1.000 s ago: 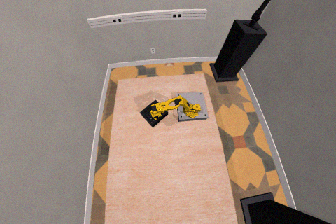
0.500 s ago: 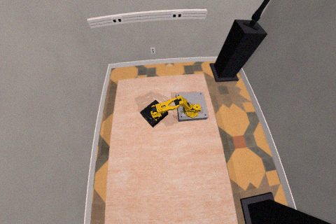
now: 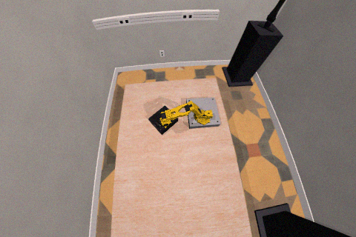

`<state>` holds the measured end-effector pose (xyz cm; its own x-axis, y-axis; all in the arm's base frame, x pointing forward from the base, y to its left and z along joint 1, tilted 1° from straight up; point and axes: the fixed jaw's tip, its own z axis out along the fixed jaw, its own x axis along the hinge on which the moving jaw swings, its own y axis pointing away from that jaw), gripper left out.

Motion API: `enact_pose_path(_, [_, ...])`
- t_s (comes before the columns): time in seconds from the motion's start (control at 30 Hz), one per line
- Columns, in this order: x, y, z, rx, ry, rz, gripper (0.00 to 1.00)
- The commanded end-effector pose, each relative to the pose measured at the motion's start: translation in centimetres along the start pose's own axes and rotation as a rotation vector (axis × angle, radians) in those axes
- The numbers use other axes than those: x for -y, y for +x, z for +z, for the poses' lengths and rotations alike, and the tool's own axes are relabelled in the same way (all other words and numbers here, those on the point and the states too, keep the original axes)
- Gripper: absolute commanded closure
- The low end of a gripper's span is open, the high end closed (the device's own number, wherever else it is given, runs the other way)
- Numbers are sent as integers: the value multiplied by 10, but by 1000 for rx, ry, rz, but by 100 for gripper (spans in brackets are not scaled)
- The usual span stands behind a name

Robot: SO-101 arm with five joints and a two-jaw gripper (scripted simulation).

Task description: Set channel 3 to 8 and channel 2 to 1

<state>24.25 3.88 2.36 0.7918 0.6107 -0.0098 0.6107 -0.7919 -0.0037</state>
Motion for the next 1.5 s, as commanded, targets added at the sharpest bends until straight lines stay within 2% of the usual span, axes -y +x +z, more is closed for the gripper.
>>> enact_pose_path(0.0, [2, 0, 2, -1, 1, 2, 100])
enact_pose_path(0.37, [2, 0, 3, -1, 1, 2, 100])
enact_pose_path(1.0, [2, 0, 17, -1, 1, 2, 100])
enact_pose_path(1.47, [2, -1, 19, -1, 1, 2, 100])
